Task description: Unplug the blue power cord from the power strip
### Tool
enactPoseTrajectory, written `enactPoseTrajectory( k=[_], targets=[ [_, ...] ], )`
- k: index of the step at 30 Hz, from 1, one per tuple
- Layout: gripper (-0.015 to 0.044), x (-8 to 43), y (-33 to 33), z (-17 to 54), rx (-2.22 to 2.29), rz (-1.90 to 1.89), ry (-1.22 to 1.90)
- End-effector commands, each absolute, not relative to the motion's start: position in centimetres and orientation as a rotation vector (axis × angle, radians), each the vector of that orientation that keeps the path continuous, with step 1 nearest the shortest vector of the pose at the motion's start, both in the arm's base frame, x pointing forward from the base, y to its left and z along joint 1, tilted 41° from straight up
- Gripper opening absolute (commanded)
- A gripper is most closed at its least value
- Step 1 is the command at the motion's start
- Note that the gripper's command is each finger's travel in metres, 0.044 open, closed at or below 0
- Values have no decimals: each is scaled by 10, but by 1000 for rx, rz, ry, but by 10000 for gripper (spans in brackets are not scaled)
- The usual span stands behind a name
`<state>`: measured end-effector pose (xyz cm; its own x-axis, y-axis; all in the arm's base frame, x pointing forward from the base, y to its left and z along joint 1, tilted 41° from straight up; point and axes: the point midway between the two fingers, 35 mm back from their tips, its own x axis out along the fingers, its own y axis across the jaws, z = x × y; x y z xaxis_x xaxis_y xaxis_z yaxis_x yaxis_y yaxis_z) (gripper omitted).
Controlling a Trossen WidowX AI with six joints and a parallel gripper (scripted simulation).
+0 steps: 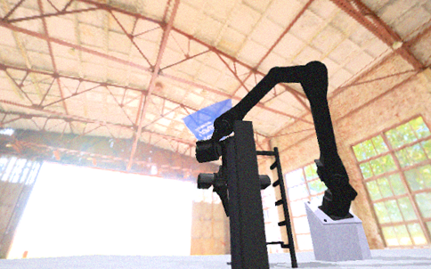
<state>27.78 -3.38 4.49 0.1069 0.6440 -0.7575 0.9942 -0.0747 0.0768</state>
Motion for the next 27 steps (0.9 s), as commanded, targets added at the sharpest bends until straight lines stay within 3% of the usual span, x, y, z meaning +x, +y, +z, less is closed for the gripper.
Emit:
enactPoseTrajectory(
  k=[1, 12, 15, 27],
  targets=[
    [160, 277, -31, 47, 1794, -749, 1598],
    [160, 278, -24, 39, 1794, -748, 1598],
    [81, 279, -26, 41, 1786, -744, 1596],
    [0, 279, -27, 40, 1786, -744, 1596]
  ],
)
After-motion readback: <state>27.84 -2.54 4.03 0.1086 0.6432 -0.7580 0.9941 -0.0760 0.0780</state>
